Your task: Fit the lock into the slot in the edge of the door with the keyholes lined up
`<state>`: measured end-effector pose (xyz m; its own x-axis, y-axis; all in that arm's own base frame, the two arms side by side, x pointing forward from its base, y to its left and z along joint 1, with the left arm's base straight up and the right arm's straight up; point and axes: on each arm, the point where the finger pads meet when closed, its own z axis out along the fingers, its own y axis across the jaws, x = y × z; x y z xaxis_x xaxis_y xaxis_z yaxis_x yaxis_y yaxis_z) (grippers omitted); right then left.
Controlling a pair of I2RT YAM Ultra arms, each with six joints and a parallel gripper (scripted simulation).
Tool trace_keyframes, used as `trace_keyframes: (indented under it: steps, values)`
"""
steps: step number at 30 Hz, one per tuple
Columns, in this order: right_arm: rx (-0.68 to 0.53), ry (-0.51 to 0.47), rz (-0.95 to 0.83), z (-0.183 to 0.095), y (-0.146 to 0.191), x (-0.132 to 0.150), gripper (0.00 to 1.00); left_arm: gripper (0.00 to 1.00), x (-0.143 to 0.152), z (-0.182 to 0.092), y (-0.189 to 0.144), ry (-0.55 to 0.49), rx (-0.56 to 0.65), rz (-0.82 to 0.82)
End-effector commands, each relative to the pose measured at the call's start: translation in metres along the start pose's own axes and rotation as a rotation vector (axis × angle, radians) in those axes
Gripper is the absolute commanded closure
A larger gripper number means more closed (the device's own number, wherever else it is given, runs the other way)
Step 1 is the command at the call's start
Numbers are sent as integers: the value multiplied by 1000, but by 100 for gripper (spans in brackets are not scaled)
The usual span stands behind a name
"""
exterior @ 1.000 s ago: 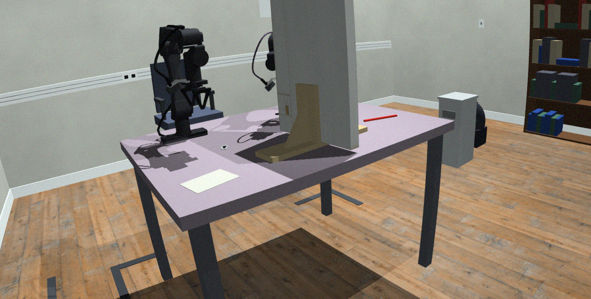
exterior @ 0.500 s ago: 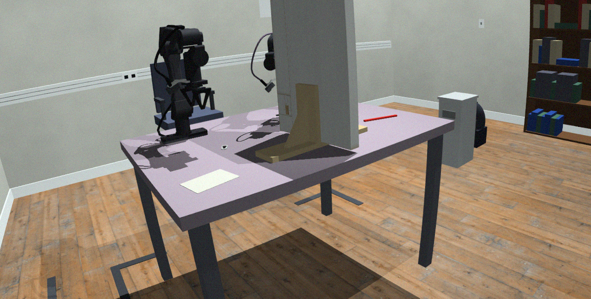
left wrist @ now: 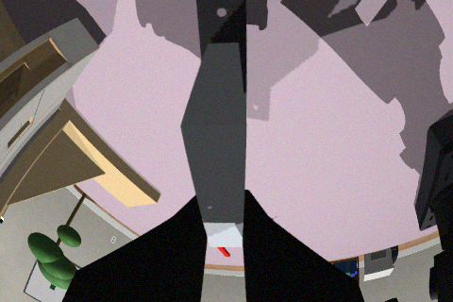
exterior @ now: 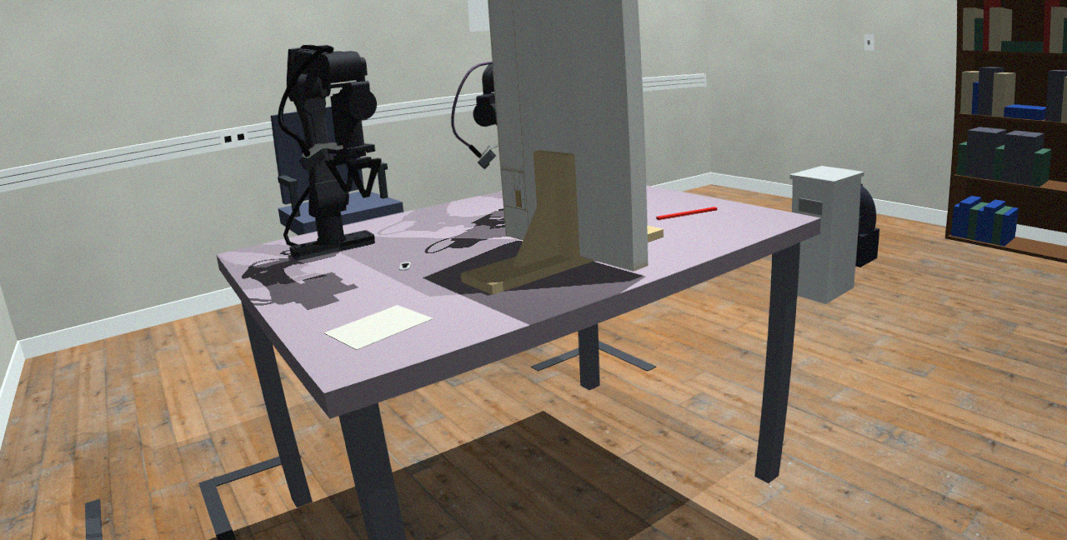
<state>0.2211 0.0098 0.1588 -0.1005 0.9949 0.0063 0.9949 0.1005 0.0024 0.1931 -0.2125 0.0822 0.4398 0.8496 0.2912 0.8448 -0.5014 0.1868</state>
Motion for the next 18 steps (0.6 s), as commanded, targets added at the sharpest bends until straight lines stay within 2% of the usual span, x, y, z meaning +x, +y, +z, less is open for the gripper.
trace_keyframes:
  steps: [1, 18]
  values:
    - [-3, -7, 0, -3, -1, 0, 0, 90, 2, -9, 10, 1, -93, -28]
    - [-3, -7, 0, -3, -1, 0, 0, 90, 1, -8, 10, 7, -213, -59]
